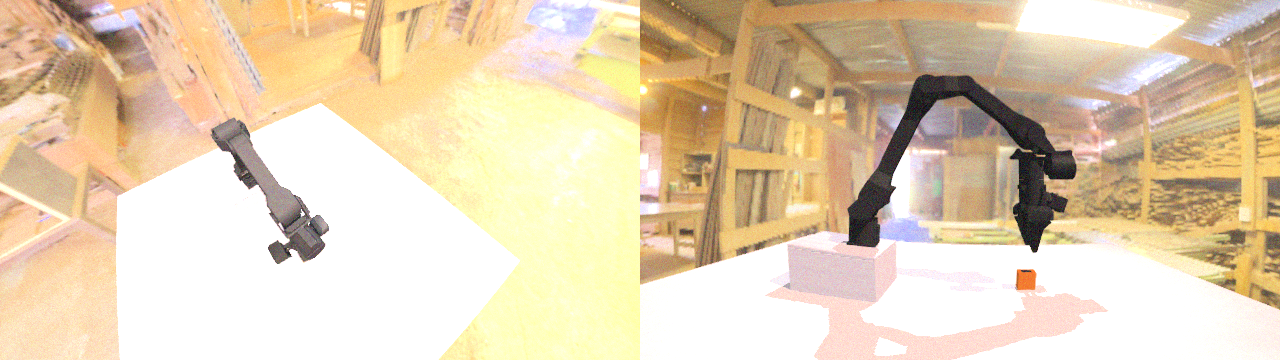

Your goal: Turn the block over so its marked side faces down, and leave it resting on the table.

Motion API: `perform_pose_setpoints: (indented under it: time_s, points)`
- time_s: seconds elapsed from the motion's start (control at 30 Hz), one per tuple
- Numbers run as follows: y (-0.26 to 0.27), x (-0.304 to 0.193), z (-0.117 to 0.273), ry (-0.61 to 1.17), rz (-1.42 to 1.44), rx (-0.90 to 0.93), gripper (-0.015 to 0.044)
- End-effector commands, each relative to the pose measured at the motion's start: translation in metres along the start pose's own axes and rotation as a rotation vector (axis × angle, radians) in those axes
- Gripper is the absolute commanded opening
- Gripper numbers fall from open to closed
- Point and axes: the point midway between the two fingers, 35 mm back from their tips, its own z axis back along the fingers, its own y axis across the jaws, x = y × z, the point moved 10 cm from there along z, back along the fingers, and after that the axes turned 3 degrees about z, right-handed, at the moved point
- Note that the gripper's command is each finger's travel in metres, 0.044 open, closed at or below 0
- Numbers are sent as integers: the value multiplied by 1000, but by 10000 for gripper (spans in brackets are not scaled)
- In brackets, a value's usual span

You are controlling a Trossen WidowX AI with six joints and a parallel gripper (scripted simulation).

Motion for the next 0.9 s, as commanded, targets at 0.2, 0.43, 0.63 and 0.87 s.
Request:
perform_pose_setpoints:
  time_s: [0.2,0.43,0.63,0.87]
  points:
    - [-2,-5,-35,30,-3,-7,440]
    - [-2,-5,-42,30,-2,-7,440]
    - [-2,-5,-51,30,-2,-7,440]
    - [-3,-5,-62,30,-2,-7,440]
